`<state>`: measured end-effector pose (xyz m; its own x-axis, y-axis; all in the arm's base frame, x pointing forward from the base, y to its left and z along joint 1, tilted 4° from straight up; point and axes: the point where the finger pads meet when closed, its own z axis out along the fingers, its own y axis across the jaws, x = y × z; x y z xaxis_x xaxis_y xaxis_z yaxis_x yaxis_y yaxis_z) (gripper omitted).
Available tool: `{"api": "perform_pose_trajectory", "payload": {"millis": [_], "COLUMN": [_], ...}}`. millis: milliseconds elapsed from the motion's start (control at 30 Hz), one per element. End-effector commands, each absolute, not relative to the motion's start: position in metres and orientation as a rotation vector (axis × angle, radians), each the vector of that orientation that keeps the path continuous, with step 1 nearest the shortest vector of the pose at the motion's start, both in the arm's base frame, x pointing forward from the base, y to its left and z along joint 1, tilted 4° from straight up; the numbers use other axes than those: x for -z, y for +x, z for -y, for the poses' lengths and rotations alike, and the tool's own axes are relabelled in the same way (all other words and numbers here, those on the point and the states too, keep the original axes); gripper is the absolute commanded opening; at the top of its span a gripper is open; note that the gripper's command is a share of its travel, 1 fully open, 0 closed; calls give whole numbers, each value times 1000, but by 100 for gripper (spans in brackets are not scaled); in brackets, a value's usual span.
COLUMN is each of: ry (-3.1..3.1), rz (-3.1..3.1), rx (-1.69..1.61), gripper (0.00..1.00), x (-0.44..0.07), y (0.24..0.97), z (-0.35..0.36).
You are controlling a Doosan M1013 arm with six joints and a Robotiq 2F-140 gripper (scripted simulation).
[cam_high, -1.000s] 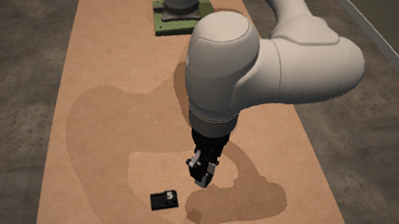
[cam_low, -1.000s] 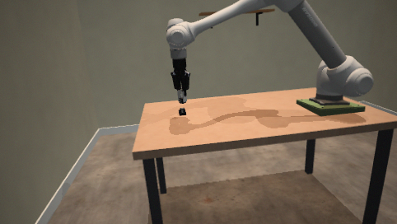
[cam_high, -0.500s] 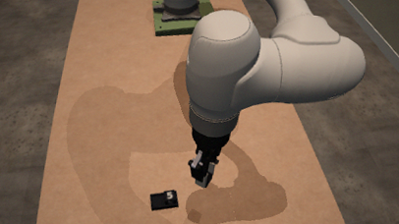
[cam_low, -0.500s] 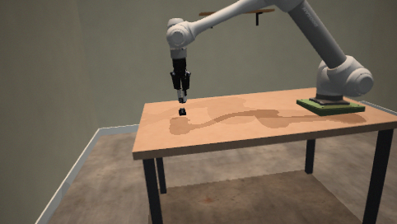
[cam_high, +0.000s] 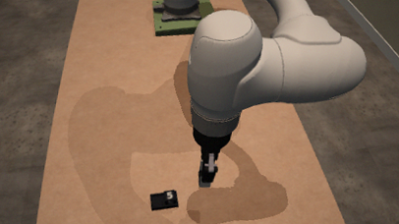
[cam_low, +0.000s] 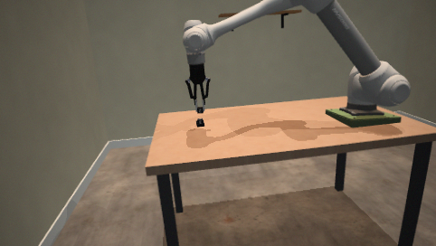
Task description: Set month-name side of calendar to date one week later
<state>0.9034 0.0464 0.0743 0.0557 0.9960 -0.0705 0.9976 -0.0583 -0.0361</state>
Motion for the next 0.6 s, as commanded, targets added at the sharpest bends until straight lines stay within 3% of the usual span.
{"api": "perform_pose_trajectory", "payload": {"millis": [0,567], "ry": [2106,2087], "rz": [-2312,-2330], "rx": [116,116], "gripper": [24,24], "x": [-75,-74], "y": [903,903], "z": [-47,-47]}}
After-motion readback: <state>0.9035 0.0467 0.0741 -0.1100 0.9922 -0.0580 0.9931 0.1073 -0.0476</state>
